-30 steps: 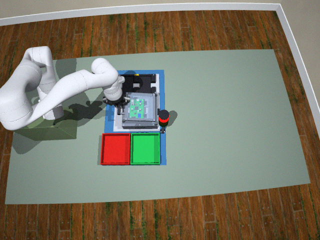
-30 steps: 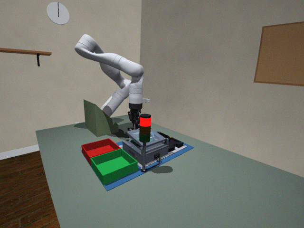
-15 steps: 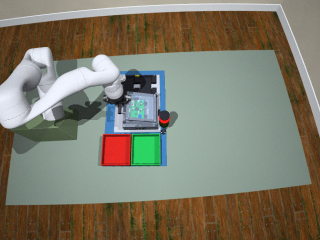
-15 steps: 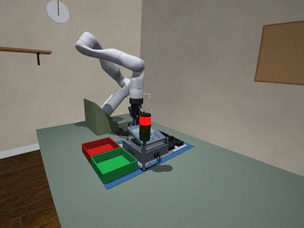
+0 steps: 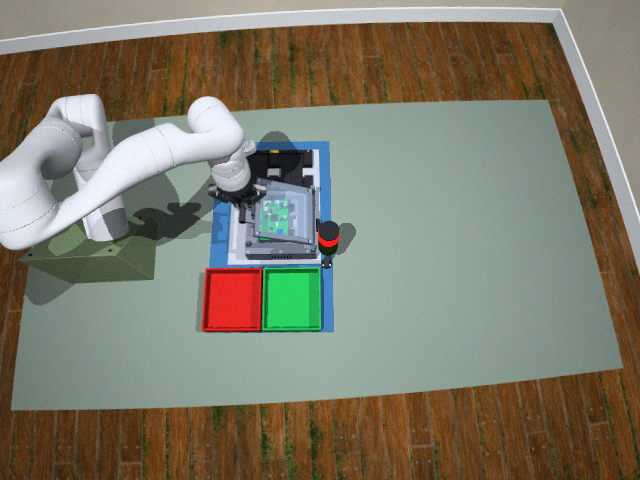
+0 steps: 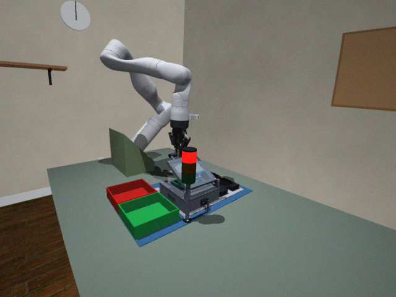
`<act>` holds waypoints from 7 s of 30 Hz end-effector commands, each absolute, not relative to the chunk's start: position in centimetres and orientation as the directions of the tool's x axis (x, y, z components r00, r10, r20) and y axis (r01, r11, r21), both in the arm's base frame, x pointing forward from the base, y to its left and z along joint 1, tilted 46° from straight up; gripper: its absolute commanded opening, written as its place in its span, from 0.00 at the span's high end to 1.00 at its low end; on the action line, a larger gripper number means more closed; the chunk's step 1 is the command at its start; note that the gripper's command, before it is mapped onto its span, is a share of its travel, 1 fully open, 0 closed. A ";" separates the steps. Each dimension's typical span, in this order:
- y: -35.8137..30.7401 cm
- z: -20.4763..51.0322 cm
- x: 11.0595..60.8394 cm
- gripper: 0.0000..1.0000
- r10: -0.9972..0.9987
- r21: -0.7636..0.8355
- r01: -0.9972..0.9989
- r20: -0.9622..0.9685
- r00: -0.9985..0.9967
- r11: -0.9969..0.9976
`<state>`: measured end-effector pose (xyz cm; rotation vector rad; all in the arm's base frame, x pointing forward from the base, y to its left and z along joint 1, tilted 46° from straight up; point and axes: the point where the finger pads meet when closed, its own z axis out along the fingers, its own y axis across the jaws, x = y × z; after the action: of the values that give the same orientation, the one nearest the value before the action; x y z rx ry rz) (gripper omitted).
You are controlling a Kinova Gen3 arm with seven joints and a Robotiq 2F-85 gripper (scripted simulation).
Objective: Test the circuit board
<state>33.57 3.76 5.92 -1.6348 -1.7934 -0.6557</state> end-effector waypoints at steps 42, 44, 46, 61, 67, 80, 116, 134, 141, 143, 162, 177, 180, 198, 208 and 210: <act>-1.8 11.9 45.7 1.00 0.690 -0.033 0.995 0.723 -0.039 0.091; -1.9 11.9 46.0 1.00 0.690 -0.033 0.995 0.723 -0.039 0.091; -1.9 12.0 46.6 1.00 0.690 -0.033 0.995 0.723 -0.039 0.091; -2.0 12.2 49.9 1.00 0.690 -0.033 0.995 0.723 -0.039 0.091; -1.9 12.2 51.1 1.00 0.690 -0.033 0.995 0.723 -0.039 0.091; -1.7 12.1 52.7 1.00 0.690 -0.033 0.995 0.723 -0.039 0.091; -1.4 11.9 54.0 1.00 0.690 -0.033 0.995 0.723 -0.039 0.091; -1.4 11.9 54.0 0.50 0.690 -0.033 0.995 0.723 -0.039 0.091; -1.4 11.9 54.0 0.50 0.690 -0.033 0.995 0.723 -0.039 0.091; -1.4 11.9 54.0 0.50 0.690 -0.033 0.995 0.723 -0.039 0.091; -1.4 11.9 54.0 0.50 0.690 -0.033 0.995 0.723 -0.039 0.091; -3.1 13.6 54.2 0.50 0.690 -0.033 0.995 0.723 -0.039 0.091; -3.4 13.8 54.3 0.50 0.690 -0.033 0.995 0.723 -0.039 0.091; -5.5 15.9 54.5 0.00 0.690 -0.033 0.995 0.723 -0.039 0.091; -5.5 15.9 54.5 0.00 0.690 -0.033 0.995 0.723 -0.039 0.091; -5.5 15.9 54.5 0.00 0.690 -0.033 0.995 0.723 -0.039 0.091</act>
<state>54.50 -5.44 15.82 -1.6556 -1.7903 -0.6726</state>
